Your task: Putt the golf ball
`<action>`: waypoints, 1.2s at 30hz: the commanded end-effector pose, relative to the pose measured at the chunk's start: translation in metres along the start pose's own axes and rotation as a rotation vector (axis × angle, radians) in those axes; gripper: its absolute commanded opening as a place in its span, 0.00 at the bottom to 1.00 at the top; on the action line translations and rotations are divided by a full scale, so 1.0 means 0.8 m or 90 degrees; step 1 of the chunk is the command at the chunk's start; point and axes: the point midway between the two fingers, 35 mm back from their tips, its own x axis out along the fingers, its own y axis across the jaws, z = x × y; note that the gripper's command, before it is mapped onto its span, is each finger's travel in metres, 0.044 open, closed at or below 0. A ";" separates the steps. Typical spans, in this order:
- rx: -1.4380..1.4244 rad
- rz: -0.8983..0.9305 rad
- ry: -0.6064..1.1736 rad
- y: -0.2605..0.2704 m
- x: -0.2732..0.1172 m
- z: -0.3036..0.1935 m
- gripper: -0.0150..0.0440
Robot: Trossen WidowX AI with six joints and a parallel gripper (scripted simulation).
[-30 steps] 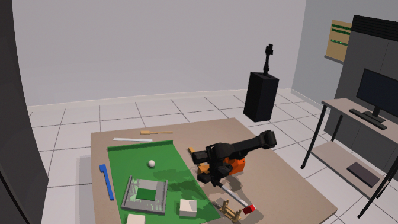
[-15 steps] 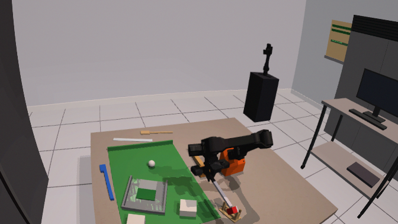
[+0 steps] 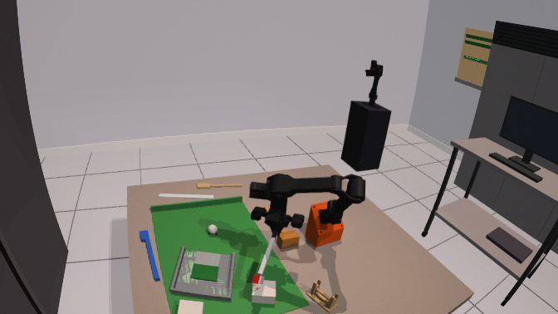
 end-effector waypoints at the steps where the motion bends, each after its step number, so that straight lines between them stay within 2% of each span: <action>1: 0.125 -0.019 0.006 -0.030 -0.011 -0.028 0.25; 13: 0.468 -0.050 0.016 -0.086 -0.031 -0.120 0.25; 26: 0.804 -0.065 0.014 -0.115 -0.040 -0.224 0.25; 36: 0.820 -0.065 0.013 -0.117 -0.033 -0.229 0.25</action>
